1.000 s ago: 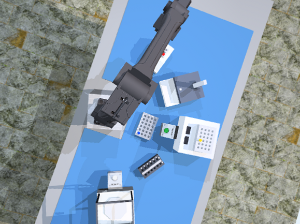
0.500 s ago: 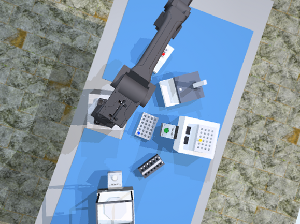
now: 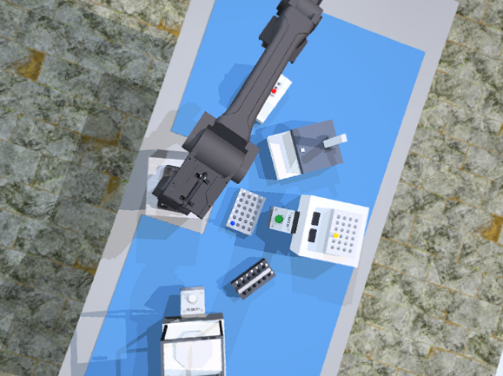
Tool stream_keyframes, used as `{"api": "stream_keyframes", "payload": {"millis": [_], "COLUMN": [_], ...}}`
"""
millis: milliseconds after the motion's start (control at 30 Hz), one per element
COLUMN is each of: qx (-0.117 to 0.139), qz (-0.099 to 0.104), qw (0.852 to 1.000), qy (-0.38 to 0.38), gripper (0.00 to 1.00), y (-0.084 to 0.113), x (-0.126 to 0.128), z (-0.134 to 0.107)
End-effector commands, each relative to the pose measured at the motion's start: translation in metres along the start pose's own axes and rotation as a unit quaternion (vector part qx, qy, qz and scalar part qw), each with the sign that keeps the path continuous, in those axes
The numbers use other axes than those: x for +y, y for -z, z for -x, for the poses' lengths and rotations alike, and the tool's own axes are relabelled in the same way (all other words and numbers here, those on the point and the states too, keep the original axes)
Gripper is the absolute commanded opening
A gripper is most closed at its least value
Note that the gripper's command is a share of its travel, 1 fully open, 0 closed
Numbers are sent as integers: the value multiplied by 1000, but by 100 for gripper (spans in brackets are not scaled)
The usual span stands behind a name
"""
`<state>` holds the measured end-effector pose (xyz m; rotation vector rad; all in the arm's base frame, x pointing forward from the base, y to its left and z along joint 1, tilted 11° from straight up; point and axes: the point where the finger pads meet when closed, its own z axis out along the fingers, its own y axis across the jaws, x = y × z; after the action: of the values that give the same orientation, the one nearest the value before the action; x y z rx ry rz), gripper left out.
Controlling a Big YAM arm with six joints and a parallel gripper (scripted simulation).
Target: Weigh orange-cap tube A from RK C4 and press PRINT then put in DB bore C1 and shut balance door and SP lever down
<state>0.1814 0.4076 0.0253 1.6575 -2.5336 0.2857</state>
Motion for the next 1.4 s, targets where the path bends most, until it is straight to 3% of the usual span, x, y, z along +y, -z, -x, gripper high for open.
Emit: {"api": "stream_keyframes", "payload": {"millis": [0, 1333, 1367], "qx": [-34, -35, -8], "qz": [3, 3, 1], "qw": [999, 999, 1000], "qy": [-8, -8, -24], "gripper": [30, 30, 30], "y": [29, 29, 15], "x": [2, 2, -9], "z": [25, 26, -5]}}
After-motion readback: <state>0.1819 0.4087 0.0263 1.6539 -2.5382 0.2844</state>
